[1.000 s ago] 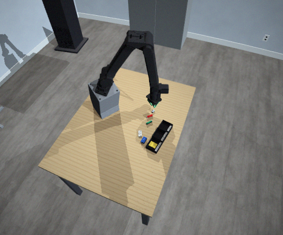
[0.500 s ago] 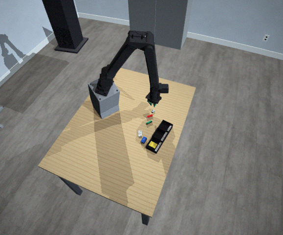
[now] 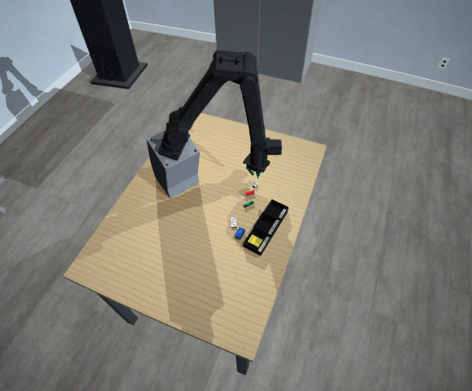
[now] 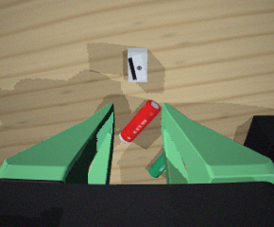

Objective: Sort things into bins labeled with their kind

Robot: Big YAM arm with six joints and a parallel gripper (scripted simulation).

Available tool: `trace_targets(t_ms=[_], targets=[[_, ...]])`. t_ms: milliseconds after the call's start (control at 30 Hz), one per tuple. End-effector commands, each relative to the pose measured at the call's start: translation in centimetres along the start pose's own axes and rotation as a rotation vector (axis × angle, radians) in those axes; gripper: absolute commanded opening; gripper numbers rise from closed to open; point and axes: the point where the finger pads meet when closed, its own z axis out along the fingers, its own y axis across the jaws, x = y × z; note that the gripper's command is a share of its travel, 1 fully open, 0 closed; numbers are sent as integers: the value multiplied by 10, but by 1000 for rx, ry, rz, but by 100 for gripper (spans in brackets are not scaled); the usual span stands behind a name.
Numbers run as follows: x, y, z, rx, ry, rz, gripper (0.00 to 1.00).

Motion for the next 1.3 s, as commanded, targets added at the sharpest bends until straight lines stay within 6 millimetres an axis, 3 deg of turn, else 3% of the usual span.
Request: trace_targets(t_ms=[0,433,1167,1200,1267], targets=[[-10,-14,-12,30,-26,-6,28],[-8,-4,-12,22,-23,-9,28],[-9,-6,-13,26,-25,-2,28],[-7,-5,2,16,-16,-3,28],[-3,-9,11,17,-15,3,28]])
